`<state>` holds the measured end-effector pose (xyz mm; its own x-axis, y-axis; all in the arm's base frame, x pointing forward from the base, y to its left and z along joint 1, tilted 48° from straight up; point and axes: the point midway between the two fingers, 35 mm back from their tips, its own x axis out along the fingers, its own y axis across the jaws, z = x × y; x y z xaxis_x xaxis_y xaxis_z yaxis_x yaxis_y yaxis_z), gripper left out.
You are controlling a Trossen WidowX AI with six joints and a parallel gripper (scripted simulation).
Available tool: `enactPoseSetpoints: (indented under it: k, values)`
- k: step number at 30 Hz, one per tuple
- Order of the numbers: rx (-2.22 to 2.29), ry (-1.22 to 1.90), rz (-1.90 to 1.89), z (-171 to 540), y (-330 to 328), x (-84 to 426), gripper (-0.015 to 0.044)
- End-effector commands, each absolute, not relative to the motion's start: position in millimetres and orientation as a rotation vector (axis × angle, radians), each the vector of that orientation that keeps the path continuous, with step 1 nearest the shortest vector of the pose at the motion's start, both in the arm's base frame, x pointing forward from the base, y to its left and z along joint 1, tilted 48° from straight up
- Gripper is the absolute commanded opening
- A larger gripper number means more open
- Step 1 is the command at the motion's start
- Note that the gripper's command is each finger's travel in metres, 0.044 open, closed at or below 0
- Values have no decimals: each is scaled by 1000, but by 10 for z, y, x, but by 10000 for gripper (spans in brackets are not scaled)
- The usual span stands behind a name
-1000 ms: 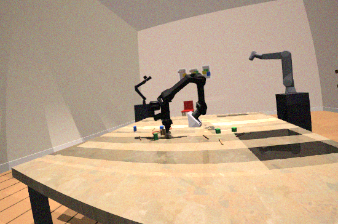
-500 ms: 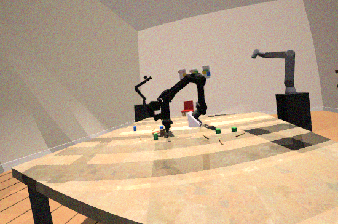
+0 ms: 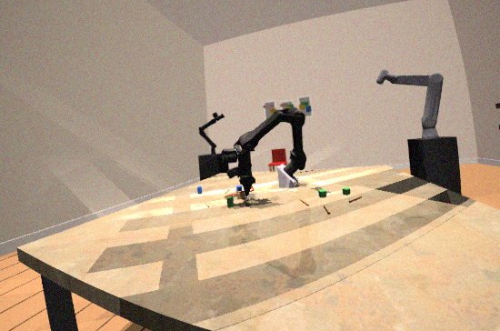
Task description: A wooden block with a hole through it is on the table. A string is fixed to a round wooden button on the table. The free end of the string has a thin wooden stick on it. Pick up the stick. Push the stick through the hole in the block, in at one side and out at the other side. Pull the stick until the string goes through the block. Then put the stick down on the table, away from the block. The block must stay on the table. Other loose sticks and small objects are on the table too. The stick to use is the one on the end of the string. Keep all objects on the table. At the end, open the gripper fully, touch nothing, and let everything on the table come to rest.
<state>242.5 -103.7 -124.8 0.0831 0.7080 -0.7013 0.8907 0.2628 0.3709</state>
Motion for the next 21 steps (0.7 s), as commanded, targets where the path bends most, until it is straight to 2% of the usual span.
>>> enactPoseSetpoints:
  k: [1,21]
  values:
    - [1494,1669,-271,-1249,-1035,2418,0]
    - [1493,1672,-273,-1107,-895,2318,0]
